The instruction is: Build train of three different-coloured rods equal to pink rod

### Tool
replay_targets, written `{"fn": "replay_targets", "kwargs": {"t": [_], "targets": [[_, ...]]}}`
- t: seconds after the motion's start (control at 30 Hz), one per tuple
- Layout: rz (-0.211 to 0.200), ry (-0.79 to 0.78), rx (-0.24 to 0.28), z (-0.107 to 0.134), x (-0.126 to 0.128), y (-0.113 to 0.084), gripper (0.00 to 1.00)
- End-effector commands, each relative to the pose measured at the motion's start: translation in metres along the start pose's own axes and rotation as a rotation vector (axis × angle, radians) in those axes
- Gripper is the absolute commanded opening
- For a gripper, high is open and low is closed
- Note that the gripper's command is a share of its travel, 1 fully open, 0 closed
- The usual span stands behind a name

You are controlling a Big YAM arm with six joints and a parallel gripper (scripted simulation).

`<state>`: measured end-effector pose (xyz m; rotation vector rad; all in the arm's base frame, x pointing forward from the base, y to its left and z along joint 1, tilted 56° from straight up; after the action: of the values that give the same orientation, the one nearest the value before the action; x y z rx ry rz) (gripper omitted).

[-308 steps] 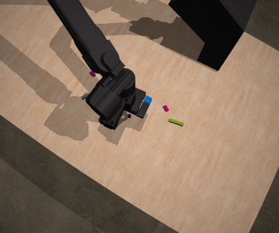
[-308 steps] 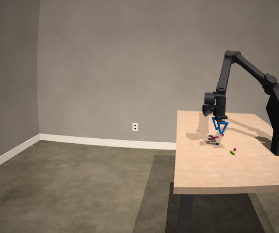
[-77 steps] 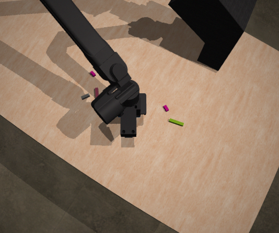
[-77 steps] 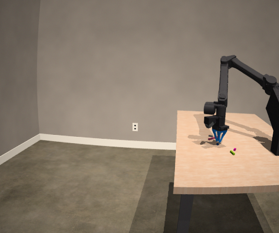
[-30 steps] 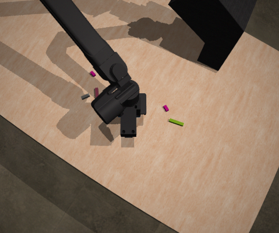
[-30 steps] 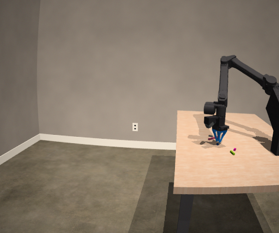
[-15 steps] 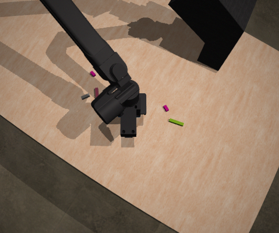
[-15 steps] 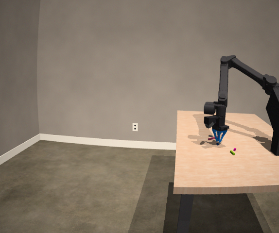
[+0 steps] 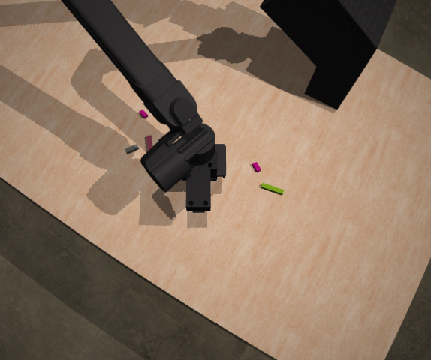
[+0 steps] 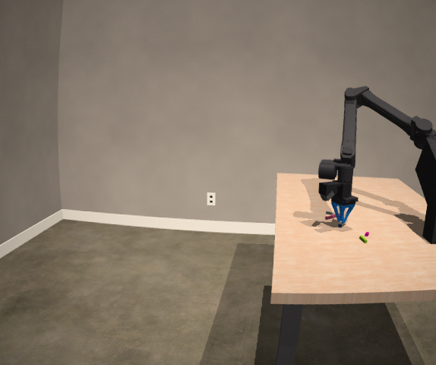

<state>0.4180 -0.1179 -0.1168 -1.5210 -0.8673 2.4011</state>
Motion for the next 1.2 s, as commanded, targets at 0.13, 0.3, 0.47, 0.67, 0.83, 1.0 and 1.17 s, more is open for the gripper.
{"fn": "replay_targets", "kwargs": {"t": [0.13, 0.3, 0.47, 0.67, 0.83, 1.0, 1.17], "targets": [[-0.003, 0.005, 0.0, 0.001, -0.005, 0.002, 0.23], [-0.005, -0.001, 0.003, 0.001, 0.001, 0.007, 0.23], [-0.004, 0.001, 0.002, 0.0, 0.0, 0.01, 0.23], [-0.003, 0.002, 0.001, 0.0, -0.001, 0.016, 0.23], [-0.004, 0.001, 0.002, 0.0, 0.0, 0.02, 0.23], [0.0, -0.001, -0.006, -0.003, -0.002, 0.018, 0.23], [-0.003, 0.002, 0.0, 0.0, -0.001, 0.02, 0.23]]}}
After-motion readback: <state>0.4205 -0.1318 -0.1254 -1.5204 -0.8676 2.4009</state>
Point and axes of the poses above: the point where the finger pads meet when closed, its own y axis out along the fingers, its own x axis across the jaws, z = x × y, the point moved 3 cm from there along -y, back along the fingers, and after that the axes turned 6 degrees about y, right-handed, at the moved point
